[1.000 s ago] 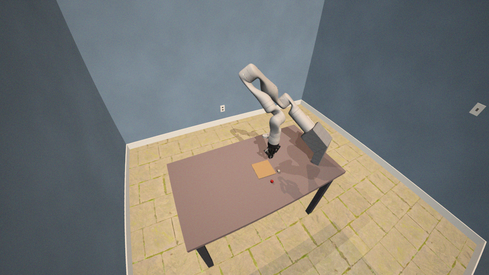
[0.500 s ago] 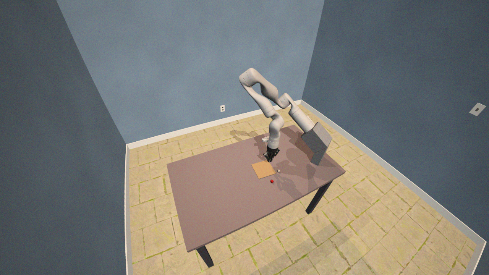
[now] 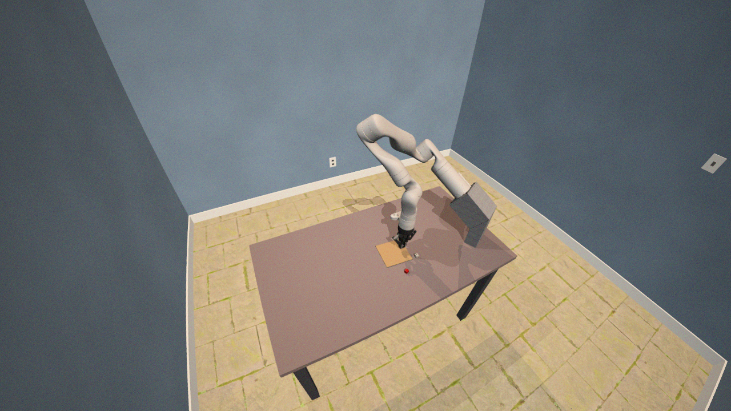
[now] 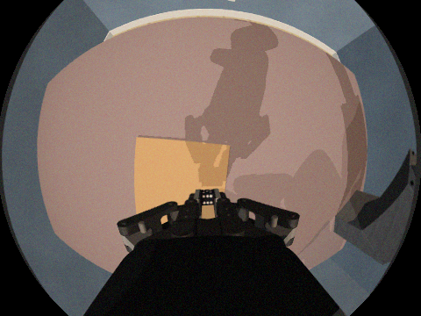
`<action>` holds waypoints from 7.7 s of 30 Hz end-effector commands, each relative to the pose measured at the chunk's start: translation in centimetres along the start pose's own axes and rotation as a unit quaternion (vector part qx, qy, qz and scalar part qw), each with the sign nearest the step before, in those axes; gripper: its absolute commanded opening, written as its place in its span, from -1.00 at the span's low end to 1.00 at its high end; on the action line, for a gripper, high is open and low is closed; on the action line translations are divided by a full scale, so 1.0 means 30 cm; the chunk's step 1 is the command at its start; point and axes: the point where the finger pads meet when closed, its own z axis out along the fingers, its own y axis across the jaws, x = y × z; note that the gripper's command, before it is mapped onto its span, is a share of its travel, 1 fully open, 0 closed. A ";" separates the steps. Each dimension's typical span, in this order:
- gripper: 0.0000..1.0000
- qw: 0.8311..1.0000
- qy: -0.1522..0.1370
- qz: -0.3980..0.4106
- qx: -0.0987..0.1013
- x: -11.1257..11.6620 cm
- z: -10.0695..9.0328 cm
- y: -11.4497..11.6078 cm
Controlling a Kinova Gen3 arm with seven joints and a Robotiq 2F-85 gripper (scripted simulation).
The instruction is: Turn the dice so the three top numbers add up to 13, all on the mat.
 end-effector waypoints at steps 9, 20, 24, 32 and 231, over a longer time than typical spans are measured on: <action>-0.78 1.000 0.001 0.004 -0.002 0.000 0.043 0.003; -0.78 1.000 0.001 0.004 -0.002 0.000 0.043 0.003; -0.78 1.000 0.001 0.004 -0.002 0.000 0.043 0.003; -0.78 1.000 0.001 0.004 -0.002 0.000 0.043 0.003; -0.39 1.000 0.001 0.009 -0.002 0.011 0.055 0.003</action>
